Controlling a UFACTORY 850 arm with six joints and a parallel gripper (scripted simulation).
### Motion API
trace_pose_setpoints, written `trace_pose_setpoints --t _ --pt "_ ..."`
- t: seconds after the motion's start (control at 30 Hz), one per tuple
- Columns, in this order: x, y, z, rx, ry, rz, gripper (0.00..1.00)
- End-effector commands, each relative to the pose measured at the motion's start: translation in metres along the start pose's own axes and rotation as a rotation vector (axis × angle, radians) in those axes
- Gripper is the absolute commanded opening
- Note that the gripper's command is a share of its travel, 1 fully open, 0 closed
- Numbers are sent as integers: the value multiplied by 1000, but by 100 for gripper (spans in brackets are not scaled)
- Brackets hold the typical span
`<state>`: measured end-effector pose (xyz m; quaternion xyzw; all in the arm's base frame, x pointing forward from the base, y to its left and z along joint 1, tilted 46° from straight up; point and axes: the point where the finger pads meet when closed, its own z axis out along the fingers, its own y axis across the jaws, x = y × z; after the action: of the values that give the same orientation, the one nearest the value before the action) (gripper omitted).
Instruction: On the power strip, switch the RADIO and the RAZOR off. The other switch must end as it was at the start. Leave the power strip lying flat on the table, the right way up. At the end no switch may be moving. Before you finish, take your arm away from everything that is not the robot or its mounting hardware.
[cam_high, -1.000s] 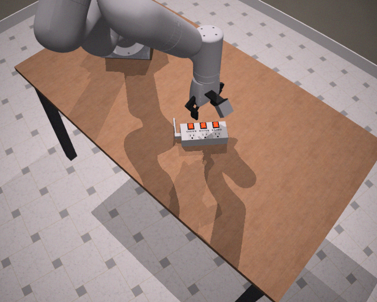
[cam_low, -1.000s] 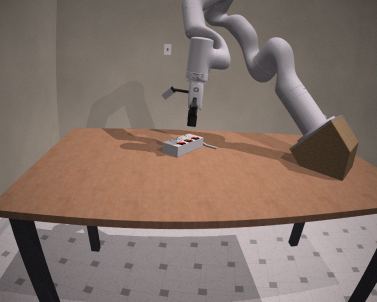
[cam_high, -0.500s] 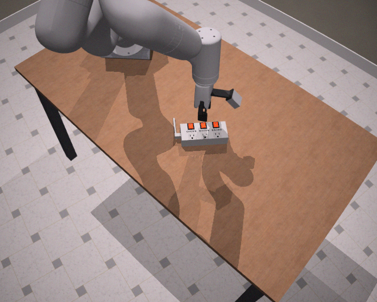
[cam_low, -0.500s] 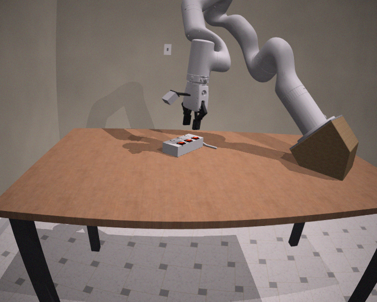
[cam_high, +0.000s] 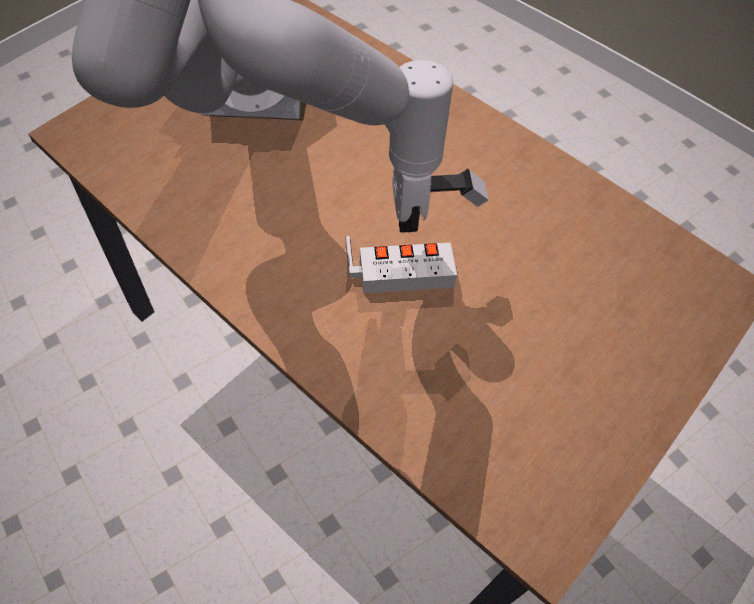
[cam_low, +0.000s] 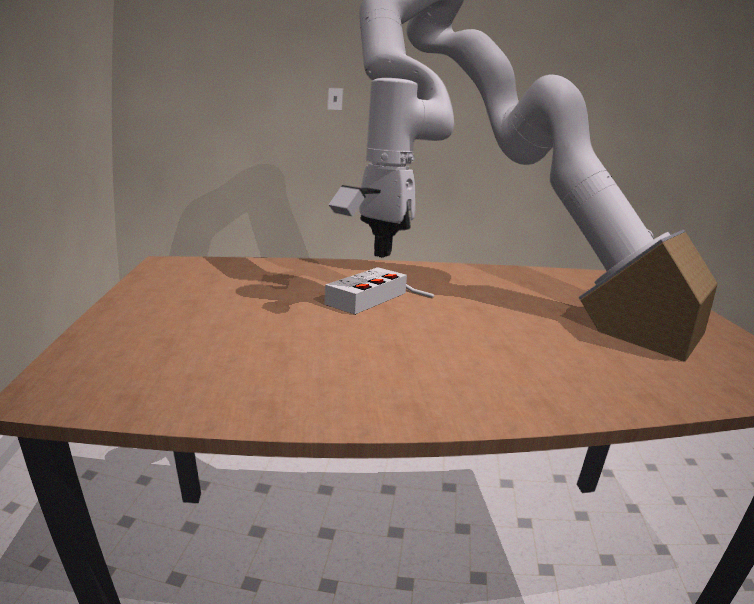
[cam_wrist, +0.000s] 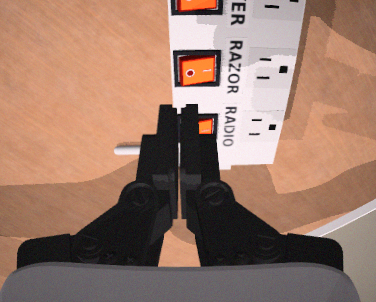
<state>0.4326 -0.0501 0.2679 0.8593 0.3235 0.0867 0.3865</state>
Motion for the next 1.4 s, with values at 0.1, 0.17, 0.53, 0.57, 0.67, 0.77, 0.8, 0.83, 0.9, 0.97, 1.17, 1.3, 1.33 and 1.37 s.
trace_pose_setpoints --t 0.1,0.17,0.53,0.57,0.67,0.77,0.8,0.83,0.9,0.97,1.17,1.3,1.33,1.37 --pt "0 0 0 5 -5 -6 0" --pt "0 0 0 5 -5 -6 0" --pt "0 0 0 5 -5 -6 0" --pt "0 0 0 5 -6 -6 0" --pt "0 0 0 5 -6 -6 0" --pt "0 0 1 6 -6 -6 0" --pt "0 0 2 6 -6 -6 0" --pt "0 0 2 6 -6 -6 0" --pt "0 0 3 6 -6 -6 0" --pt "0 0 4 6 -6 -6 0" --pt "0 0 9 6 -6 -6 0" --pt "0 0 14 6 -6 -6 0" --pt "0 0 15 6 -6 -6 0" --pt "0 1 16 6 -6 -6 0"
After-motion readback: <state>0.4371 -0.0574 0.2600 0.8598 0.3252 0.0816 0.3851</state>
